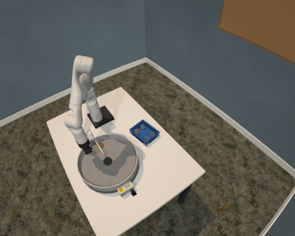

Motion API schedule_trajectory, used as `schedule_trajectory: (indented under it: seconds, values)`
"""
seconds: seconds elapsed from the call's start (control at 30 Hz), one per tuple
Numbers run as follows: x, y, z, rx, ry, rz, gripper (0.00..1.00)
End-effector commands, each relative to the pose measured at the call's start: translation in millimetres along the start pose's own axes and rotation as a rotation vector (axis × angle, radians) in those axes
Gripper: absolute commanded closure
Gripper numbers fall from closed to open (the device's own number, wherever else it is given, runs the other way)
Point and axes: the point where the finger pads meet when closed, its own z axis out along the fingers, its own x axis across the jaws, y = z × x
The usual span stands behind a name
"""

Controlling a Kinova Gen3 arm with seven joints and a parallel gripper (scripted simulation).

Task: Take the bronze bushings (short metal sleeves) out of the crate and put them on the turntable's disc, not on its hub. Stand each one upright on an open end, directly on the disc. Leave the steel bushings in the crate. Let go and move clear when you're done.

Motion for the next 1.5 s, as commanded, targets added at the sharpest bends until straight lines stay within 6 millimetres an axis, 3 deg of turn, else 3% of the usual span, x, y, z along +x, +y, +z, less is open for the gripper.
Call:
schedule_trajectory:
  seconds: [0.0,0.73,1.47]
  values:
    - [-1.0,0.5,3.6,0.000,-0.003,0.002,1.00]
    - [-1.0,0.5,35.0,0.000,-0.003,0.002,1.00]
    - [-1.0,0.5,37.8,0.000,-0.003,0.002,1.00]
